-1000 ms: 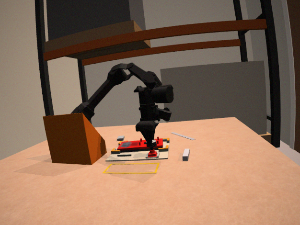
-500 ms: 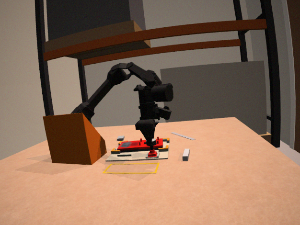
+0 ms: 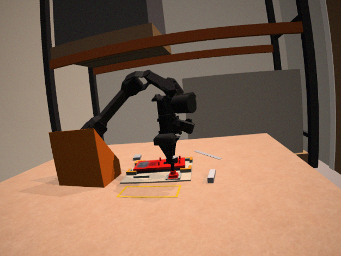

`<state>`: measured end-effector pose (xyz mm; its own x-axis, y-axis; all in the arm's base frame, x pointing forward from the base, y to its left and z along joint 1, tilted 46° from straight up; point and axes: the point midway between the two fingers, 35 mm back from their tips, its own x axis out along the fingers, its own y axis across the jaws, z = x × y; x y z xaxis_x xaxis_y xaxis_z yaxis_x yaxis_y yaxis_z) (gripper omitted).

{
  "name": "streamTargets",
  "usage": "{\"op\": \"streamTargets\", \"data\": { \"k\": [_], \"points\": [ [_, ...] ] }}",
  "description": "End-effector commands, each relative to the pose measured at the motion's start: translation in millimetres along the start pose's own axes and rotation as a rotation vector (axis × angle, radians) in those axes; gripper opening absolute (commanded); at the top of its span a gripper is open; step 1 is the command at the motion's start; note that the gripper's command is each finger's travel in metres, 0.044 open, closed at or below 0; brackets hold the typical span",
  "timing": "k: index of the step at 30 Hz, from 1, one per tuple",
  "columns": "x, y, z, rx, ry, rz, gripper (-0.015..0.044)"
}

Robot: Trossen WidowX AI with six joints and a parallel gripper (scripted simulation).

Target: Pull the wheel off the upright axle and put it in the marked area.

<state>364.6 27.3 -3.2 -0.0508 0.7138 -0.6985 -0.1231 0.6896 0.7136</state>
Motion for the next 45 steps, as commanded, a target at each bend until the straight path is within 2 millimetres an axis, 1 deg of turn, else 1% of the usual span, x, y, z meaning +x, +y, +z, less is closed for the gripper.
{"op": "streamTargets", "data": {
  "k": [1,14,17,22,24,25,27,31,40,43,45],
  "points": [
    [-2.8,-0.6,0.2,-0.003,-0.002,-0.003,0.0],
    [-8.9,-0.6,0.1,-0.003,-0.003,-0.003,0.0],
    [-17.6,-0.5,0.2,-0.002,-0.003,-0.004,0.0],
    [-40.1,1.2,-1.9,-0.002,-0.003,-0.004,0.0],
    [-41.1,0.9,-2.3,-0.002,-0.003,-0.004,0.0],
    [-31.7,-0.3,-2.6,0.004,0.002,0.001,0.0],
    [-32.8,-8.5,-5.5,0.004,0.001,-0.001,0.0],
    [-36.0,-33.2,-15.6,0.004,-0.001,-0.008,0.0],
    [-41.1,-84.3,-44.2,0.002,-0.002,-0.014,0.0],
    [-42.0,-99.9,-55.3,0.0,-0.002,-0.012,0.0],
    [-42.3,-106.3,-60.3,-0.001,-0.002,-0.011,0.0]
  ]
}}
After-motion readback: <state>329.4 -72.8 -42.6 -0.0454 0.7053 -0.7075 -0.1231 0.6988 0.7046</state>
